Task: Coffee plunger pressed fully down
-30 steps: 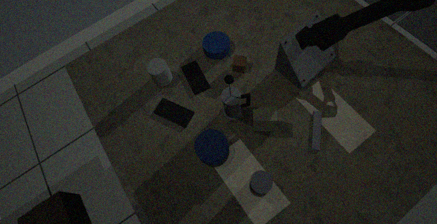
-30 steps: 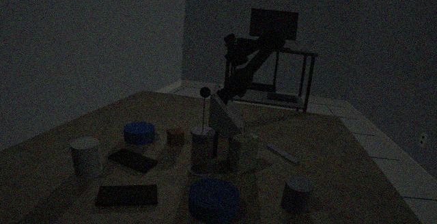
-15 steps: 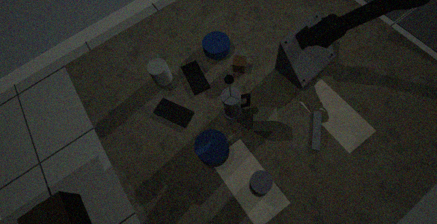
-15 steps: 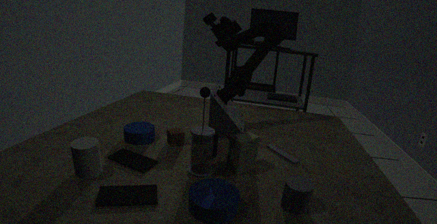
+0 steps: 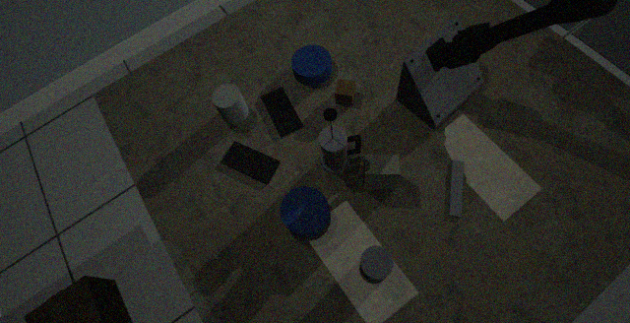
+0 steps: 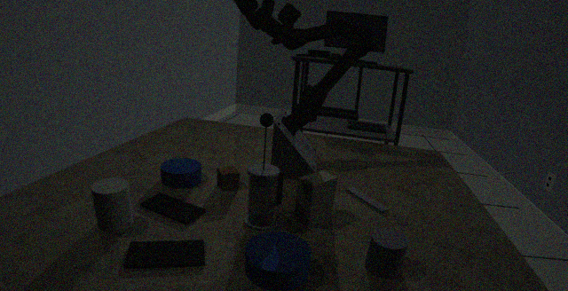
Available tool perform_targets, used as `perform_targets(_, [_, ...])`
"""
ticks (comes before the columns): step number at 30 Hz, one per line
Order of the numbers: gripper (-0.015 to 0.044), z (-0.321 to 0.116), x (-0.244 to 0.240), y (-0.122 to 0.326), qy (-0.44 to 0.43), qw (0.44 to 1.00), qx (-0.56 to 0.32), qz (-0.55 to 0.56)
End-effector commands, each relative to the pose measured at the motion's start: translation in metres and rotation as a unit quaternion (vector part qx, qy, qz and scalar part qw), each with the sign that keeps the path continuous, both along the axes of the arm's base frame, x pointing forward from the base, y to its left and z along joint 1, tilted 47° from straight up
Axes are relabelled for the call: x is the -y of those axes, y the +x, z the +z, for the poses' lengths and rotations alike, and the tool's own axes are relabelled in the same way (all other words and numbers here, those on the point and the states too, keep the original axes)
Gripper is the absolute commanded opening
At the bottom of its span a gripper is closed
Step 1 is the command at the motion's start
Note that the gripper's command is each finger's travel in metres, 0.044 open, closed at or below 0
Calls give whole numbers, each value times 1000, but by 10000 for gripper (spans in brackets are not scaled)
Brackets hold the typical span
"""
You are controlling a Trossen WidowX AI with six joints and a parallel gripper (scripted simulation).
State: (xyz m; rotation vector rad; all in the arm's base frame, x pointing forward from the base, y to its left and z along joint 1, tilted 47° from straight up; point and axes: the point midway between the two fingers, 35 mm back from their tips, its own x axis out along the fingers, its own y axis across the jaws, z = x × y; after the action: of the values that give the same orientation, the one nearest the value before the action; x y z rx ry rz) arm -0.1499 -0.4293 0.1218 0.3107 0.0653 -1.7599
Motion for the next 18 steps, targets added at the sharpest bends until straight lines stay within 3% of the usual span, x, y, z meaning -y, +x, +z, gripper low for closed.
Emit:
perform_targets(1, [440, -4, 10, 76, 31, 992, 20, 118])
perform_targets(9, [440, -11, -12, 215, 93, 938, 72, 327])
perform_targets(18, [440, -10, -93, 347, 174, 815, 123, 540])
